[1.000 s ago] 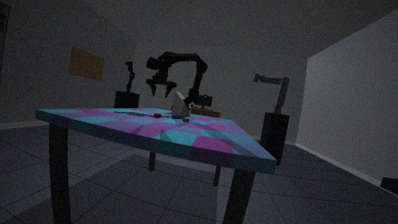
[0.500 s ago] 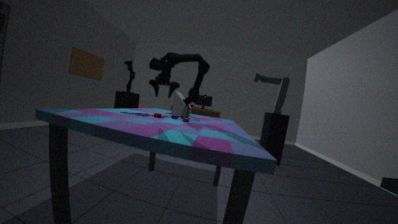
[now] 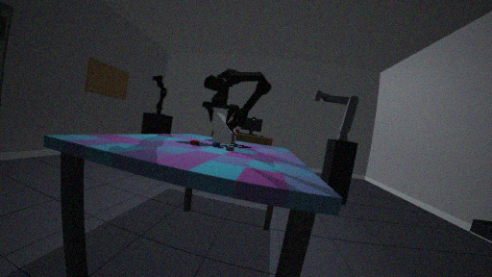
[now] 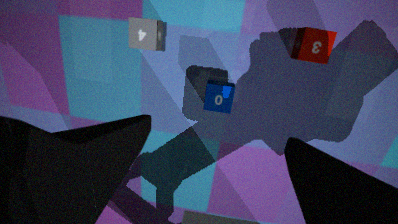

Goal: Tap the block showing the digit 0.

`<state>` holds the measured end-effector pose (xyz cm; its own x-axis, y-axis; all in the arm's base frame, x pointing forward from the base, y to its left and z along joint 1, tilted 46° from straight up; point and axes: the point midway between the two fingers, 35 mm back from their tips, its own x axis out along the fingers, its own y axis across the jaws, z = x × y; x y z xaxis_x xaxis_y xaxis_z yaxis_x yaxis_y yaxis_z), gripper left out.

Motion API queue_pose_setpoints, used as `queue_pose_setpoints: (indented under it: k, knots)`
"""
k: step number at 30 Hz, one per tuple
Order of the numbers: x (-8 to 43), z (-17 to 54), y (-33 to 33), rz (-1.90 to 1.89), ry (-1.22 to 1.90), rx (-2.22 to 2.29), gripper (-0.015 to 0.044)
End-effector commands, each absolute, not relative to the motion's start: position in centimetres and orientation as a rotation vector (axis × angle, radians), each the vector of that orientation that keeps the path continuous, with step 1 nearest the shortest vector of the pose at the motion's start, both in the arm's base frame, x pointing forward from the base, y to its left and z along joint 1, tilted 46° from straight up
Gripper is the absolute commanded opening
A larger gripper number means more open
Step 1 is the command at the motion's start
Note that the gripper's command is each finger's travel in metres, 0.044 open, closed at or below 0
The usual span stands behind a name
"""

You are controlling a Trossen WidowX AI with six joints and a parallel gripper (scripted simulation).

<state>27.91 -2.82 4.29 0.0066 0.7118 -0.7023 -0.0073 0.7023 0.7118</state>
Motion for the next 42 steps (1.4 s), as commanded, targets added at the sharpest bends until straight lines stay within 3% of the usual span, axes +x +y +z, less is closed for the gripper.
queue_pose_setpoints:
  k: [1,12,19,27,42]
  knots:
    - [27.9,4.4,-2.7,0.618,1.469,0.62,0.04]
    - [27.9,4.4,-2.7,0.618,1.469,0.62,0.04]
    - [28.0,-1.1,2.9,0.621,1.467,0.622,0.0216]
    - [27.9,-1.2,3.1,0.622,1.467,0.623,0.002]
    - [28.0,-2.0,3.8,0.621,1.467,0.623,0.002]
